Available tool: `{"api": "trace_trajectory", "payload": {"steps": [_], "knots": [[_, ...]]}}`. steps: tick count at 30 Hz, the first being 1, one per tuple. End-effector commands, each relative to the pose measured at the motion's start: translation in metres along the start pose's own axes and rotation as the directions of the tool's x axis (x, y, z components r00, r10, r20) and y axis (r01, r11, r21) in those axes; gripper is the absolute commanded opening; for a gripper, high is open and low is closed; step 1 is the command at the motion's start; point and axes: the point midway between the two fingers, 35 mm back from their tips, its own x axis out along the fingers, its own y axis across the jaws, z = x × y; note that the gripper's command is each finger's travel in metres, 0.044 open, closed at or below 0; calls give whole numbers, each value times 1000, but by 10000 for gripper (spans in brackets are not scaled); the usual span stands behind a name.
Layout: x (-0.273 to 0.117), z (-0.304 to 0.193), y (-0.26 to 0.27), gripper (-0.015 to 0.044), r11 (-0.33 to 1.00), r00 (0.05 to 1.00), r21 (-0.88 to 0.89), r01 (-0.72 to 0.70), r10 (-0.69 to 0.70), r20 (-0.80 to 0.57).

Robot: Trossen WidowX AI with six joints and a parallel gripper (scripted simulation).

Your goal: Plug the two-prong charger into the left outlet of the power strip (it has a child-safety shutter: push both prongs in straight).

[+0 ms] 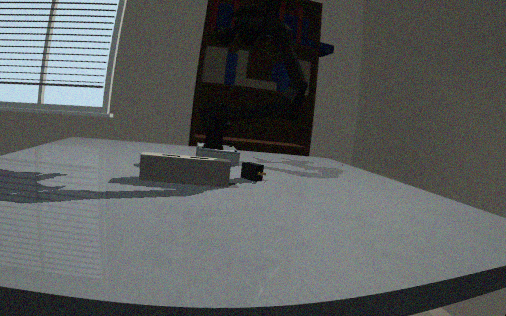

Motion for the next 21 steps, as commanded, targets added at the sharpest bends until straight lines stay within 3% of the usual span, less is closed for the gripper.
{"api": "trace_trajectory", "payload": {"steps": [1,21], "knots": [[13,-2,-9,440,996,997,-60,73,-74,-24],[55,-21,-51,440,894,922,-334,298,-360,-140]]}}
